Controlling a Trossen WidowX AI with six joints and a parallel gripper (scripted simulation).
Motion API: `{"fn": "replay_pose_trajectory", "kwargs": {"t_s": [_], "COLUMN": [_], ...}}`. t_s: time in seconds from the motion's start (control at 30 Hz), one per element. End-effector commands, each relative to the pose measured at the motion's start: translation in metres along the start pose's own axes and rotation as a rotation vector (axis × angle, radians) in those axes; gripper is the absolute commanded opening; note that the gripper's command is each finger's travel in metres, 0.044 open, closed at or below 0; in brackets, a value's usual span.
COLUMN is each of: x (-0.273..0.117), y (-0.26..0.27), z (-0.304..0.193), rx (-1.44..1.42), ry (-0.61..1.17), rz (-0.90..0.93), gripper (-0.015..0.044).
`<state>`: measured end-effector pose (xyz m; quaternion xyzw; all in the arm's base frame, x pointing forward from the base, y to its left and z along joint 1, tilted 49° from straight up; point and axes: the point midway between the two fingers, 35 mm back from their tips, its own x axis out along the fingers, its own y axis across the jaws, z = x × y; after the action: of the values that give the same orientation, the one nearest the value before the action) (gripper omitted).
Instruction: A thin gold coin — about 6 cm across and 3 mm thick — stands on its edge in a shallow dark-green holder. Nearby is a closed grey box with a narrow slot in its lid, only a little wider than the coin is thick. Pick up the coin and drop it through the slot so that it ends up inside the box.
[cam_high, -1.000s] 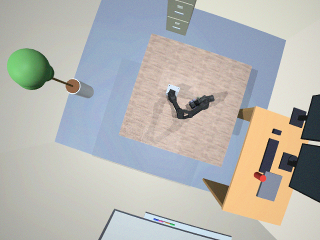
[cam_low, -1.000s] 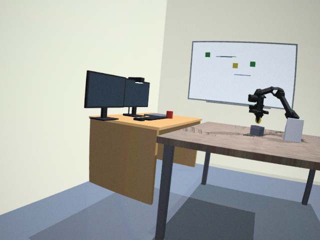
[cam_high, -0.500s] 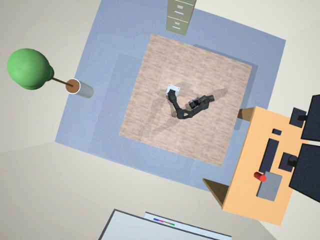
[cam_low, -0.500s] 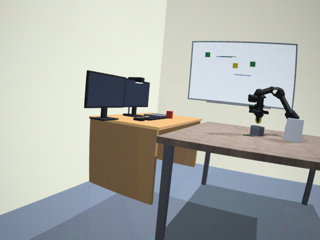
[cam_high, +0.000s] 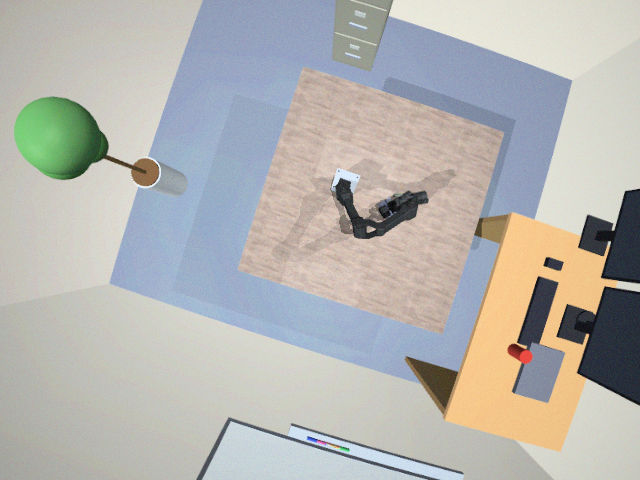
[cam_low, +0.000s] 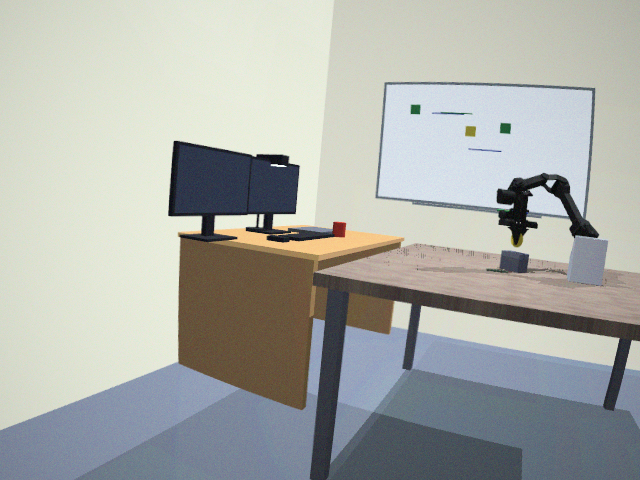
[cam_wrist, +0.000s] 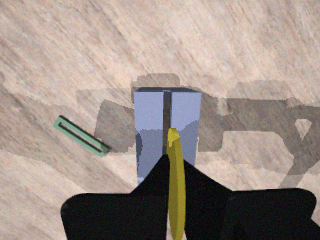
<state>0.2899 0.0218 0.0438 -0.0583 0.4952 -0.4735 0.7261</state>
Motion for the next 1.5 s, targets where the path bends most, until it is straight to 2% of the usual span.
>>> {"fn": "replay_pose_trajectory", "kwargs": {"t_s": [0.0, 1.33, 1.47], "x": [0.000, 0.020, 0.018], "y": [0.000, -0.001, 0.000], "z": [0.000, -0.002, -0.001], "rx": [0.000, -0.009, 0.001], "ry": [0.000, -0.001, 0.004], "rz": [-0.001, -0.001, 0.005], "gripper": [0.0000, 0.0000, 0.0105]}}
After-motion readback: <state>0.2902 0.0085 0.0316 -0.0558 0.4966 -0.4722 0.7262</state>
